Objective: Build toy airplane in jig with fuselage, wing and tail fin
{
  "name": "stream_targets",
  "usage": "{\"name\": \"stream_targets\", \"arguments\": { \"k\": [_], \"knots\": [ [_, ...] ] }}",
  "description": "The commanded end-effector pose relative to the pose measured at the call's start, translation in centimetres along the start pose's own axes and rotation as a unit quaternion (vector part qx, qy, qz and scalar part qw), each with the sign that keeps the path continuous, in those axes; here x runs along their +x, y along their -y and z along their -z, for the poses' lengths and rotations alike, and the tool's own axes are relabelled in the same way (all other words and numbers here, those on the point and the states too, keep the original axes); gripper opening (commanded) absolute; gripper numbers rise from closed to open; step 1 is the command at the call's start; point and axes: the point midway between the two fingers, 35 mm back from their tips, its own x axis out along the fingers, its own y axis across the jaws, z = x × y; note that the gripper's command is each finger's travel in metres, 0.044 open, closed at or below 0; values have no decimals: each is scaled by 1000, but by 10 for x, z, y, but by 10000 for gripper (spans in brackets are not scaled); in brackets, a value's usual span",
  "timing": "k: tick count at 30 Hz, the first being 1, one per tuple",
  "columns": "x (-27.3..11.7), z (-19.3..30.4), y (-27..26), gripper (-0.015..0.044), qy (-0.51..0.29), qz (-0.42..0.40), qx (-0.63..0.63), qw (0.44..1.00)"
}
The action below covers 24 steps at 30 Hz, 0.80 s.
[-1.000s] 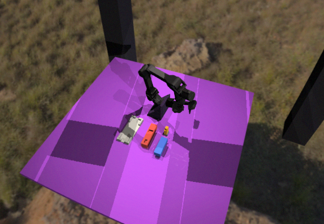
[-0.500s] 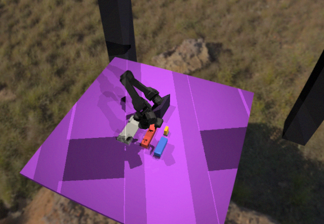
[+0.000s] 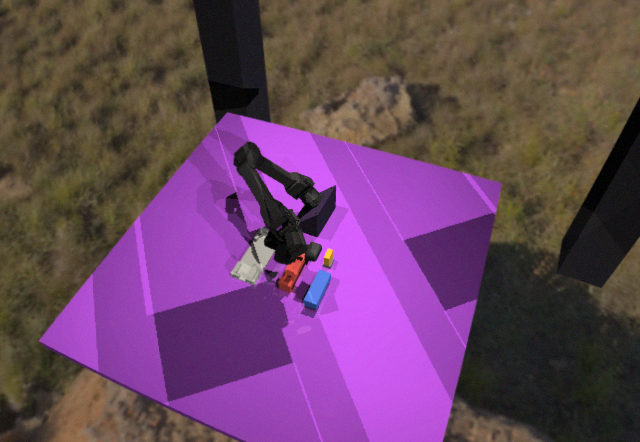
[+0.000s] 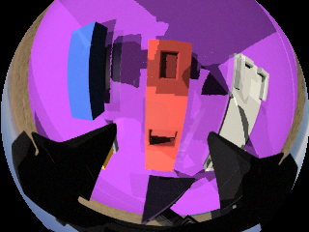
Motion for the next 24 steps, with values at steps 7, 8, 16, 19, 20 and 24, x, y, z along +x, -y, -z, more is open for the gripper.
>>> {"name": "stream_targets", "arguments": {
  "k": [7,8,16,19,20,24],
  "knots": [
    [16,2,1,440,-2,5,-6,1000],
    [18,2,1,440,-2,5,-6,1000],
    [30,2,1,440,-2,5,-7,1000],
    [35,2,1,440,-2,5,-7,1000],
    [37,2,1,440,-2,5,-6,1000],
    [43,2,1,440,-2,5,-6,1000]
  ]
}}
